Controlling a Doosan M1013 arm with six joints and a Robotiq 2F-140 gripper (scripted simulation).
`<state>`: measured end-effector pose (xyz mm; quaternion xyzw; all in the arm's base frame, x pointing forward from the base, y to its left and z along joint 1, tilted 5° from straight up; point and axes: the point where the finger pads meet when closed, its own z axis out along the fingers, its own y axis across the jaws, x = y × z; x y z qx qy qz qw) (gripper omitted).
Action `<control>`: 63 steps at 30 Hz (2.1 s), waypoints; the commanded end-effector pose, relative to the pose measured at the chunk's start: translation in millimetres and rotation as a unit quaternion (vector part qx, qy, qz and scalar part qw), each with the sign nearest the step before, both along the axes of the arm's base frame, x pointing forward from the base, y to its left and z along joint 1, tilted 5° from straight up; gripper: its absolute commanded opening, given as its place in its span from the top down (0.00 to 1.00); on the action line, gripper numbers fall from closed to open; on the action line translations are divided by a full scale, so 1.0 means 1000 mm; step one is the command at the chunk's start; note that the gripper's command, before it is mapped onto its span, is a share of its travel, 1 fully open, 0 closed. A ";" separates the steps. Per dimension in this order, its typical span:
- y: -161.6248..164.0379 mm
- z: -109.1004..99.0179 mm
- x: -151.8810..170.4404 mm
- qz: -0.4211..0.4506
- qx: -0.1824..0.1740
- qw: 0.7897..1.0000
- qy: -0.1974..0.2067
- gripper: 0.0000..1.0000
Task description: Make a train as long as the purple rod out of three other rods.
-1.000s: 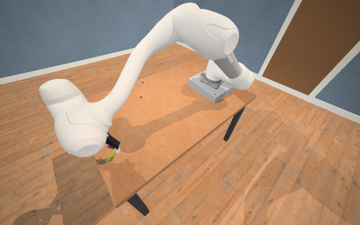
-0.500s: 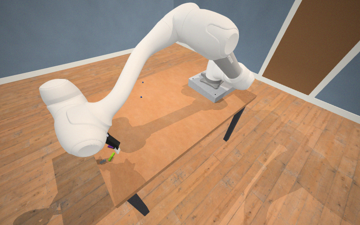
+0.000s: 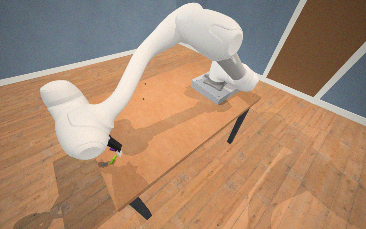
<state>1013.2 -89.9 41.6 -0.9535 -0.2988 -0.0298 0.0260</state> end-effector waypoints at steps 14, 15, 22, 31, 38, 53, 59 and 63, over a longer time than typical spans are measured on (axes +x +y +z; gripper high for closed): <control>0.000 0.000 0.000 0.000 0.000 1.000 0.000 0.00; 0.000 0.000 0.000 0.000 0.000 1.000 0.000 0.00; 0.000 0.000 0.000 0.000 0.000 1.000 0.000 0.00; 0.000 0.000 0.000 0.000 0.000 1.000 0.000 0.00; 0.000 0.000 0.000 0.000 0.000 1.000 0.000 0.00; -0.002 0.000 0.000 -0.070 0.003 0.998 0.005 0.00; -0.005 0.000 -0.001 -0.191 0.008 0.982 0.013 0.00; -0.007 0.000 -0.001 -0.262 0.011 0.965 0.018 0.00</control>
